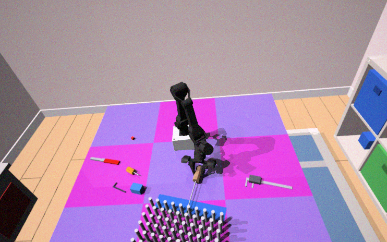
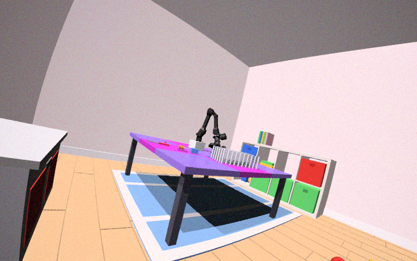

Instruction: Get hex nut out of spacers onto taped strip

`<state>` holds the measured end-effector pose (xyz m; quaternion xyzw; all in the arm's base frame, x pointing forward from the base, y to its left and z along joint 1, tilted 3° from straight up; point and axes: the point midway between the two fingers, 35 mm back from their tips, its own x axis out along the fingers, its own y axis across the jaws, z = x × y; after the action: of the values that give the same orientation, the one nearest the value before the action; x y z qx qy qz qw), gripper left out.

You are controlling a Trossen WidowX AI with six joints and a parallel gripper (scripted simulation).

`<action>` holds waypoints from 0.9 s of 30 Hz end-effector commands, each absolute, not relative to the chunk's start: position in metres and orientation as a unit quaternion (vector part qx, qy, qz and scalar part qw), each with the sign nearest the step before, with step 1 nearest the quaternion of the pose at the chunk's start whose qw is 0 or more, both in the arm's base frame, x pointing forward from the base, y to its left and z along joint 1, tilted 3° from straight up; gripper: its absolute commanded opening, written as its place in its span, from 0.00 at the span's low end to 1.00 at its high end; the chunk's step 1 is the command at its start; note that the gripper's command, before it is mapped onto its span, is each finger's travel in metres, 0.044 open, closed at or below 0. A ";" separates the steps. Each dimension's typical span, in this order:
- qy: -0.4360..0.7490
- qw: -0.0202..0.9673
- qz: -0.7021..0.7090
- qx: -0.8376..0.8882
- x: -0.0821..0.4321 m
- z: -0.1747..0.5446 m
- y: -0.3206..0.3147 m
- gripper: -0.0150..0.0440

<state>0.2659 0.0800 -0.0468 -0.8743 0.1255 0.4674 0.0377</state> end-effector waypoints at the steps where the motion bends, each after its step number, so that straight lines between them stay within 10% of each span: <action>1: 0.123 0.044 0.459 -0.879 0.271 -0.039 0.083 0.25; 27: 0.123 0.045 0.461 -0.878 0.229 -0.028 0.091 0.25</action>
<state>0.2361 0.0912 -0.0319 -0.8753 0.1201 0.4666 0.0415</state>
